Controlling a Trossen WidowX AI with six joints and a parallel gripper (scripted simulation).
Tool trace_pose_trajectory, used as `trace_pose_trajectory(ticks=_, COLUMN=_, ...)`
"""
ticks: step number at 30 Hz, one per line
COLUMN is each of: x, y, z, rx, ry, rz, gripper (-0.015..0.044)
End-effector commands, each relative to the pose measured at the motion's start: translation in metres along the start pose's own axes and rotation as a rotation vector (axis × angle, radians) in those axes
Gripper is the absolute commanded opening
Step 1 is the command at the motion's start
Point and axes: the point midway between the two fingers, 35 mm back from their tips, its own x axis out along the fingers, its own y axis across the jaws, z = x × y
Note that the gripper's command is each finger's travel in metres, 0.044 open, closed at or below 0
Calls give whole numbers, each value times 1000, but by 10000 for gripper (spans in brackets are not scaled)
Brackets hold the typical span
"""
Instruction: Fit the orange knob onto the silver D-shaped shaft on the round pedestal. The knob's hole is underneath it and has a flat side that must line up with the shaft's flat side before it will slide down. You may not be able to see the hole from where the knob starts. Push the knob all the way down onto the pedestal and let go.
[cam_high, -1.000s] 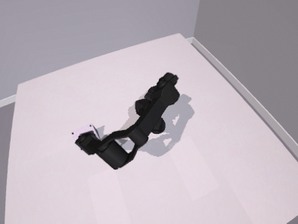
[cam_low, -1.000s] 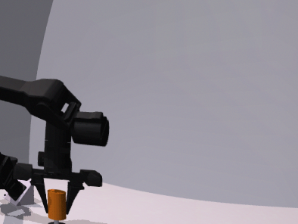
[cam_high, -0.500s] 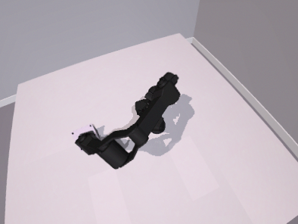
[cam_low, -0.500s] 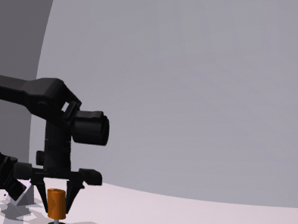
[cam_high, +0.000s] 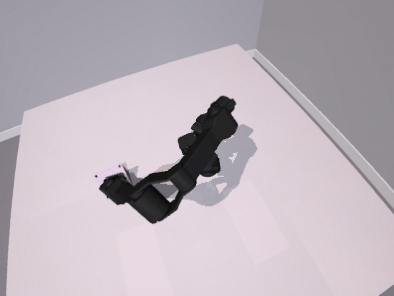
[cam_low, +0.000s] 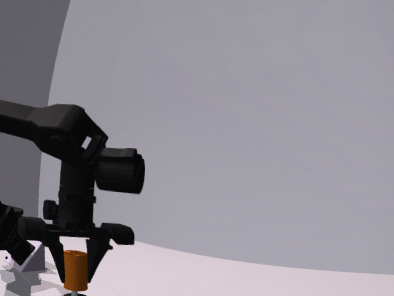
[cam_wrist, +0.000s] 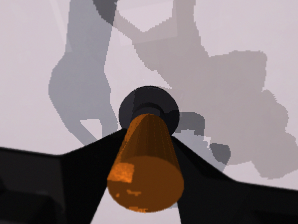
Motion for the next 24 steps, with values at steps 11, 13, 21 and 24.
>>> trace_pose_trajectory(ticks=11, x=-3, y=0, z=-1, rx=-2, ry=6, rz=-3, gripper=0)
trace_pose_trajectory(ticks=13, x=-4, y=0, z=-1, rx=-2, ry=6, rz=-3, gripper=0)
trace_pose_trajectory(ticks=21, x=-5, y=-1, z=-2, rx=-211, ry=6, rz=-2, gripper=0)
trace_pose_trajectory(ticks=24, x=-4, y=-1, z=-2, rx=-211, ry=6, rz=-2, gripper=0)
